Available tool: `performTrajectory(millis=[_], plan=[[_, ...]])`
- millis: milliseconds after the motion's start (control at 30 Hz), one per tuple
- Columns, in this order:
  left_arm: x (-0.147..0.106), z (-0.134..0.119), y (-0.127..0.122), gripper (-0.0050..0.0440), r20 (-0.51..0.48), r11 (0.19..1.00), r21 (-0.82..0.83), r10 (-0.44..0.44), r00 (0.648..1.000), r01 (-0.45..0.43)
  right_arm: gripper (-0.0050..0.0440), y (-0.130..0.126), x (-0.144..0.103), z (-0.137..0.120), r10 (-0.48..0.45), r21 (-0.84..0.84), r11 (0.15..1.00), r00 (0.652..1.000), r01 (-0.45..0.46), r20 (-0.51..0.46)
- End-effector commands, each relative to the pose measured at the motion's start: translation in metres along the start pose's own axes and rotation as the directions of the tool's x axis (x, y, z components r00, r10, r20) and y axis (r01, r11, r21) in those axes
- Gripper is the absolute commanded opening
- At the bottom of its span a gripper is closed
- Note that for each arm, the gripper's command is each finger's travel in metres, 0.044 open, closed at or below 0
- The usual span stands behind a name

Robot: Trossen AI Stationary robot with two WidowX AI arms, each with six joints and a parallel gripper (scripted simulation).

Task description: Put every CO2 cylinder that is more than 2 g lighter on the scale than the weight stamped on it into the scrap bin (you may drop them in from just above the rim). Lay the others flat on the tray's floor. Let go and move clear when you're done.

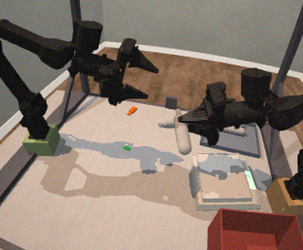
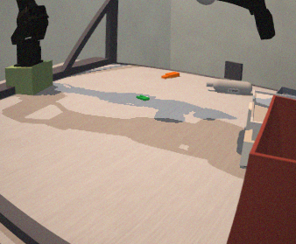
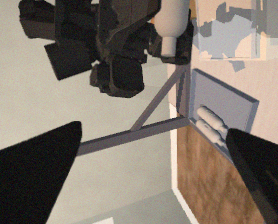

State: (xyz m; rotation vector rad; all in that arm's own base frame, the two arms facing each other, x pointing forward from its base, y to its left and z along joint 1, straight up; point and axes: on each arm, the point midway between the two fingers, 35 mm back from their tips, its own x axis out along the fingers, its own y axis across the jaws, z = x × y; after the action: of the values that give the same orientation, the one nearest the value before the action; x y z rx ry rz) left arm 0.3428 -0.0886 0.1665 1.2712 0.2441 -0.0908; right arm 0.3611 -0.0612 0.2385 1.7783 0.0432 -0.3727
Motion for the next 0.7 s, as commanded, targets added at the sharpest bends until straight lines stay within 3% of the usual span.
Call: performTrajectory(millis=[0,200,267,433,667], plan=[[-0.001,0.010,0.021,-0.0050,-0.032,0.997,-0.083,-0.008,0.999,0.006,0.0440,0.010,-0.011,-0.011,0.046,-0.216,0.975,0.998,-0.054,-0.041],[0.002,0.010,0.013,-0.0050,-0.099,0.989,-0.125,-0.095,0.991,0.083,0.0440,0.019,-0.021,-0.021,0.086,-0.463,0.879,0.993,-0.111,-0.075],[0.002,0.010,0.013,-0.0050,-0.099,0.989,-0.125,-0.095,0.991,0.083,0.0440,0.019,-0.021,-0.021,0.086,-0.463,0.879,0.993,-0.111,-0.075],[0.002,0.012,0.013,-0.0050,-0.159,0.970,-0.196,-0.174,0.972,0.142,0.0440,0.028,-0.033,-0.032,0.131,-0.683,0.710,0.985,-0.172,-0.112],[0.006,0.014,0.016,-0.0050,-0.216,0.933,-0.299,-0.269,0.939,0.198,0.0440,0.037,-0.046,-0.043,0.177,-0.861,0.460,0.973,-0.218,-0.152]])
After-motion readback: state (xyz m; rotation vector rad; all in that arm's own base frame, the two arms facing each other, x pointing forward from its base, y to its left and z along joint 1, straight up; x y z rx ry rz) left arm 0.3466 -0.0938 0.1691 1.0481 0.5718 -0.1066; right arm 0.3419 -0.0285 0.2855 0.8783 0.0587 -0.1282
